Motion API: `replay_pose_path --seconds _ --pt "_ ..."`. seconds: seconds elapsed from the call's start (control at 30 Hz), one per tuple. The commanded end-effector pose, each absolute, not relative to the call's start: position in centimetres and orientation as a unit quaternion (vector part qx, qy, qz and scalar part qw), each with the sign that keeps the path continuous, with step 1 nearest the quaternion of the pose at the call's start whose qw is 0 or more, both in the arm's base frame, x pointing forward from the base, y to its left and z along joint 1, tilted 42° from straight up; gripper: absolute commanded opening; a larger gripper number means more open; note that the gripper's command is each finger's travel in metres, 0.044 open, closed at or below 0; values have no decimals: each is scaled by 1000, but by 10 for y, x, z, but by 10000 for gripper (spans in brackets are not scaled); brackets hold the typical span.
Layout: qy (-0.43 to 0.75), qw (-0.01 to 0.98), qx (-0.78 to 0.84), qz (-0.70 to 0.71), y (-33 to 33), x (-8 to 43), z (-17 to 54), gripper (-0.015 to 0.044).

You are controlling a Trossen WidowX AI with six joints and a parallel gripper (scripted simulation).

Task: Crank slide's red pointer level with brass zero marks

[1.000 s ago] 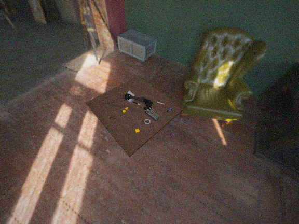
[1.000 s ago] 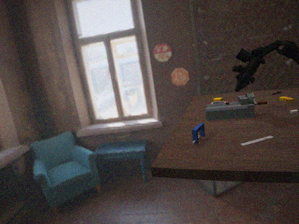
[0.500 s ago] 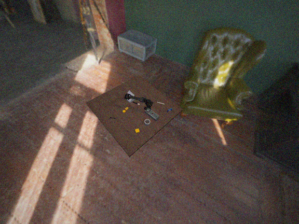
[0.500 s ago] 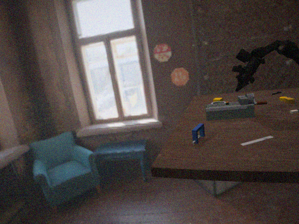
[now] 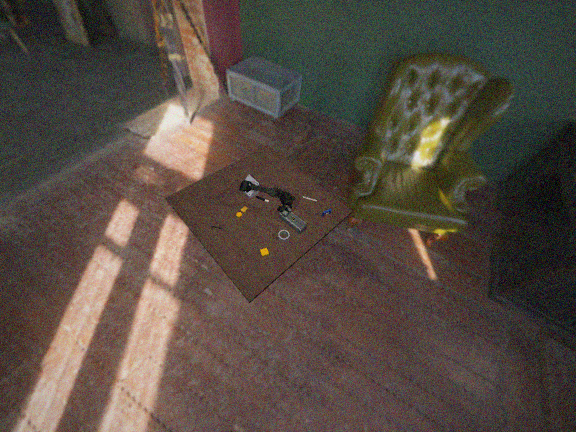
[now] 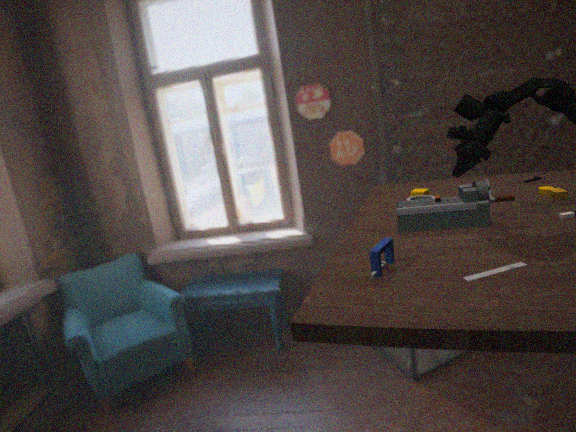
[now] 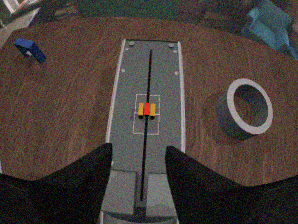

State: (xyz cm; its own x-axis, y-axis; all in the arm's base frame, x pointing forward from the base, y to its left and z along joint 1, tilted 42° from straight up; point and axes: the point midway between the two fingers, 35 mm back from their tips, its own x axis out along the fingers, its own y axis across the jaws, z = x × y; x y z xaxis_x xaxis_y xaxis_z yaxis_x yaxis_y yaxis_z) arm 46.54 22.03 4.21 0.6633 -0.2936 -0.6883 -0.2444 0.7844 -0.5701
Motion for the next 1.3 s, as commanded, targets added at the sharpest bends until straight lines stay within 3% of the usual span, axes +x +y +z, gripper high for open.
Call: replay_pose_path --seconds 0.0,0.2,0.27,0.83,1.27 --pt "410 851 -328 -15 220 465 42 262" --pt "410 851 -328 -15 220 465 42 420" --pt "410 851 -328 -15 220 465 42 440" --pt "410 851 -328 -15 220 465 42 0" --pt "410 851 -328 -15 220 465 42 0"
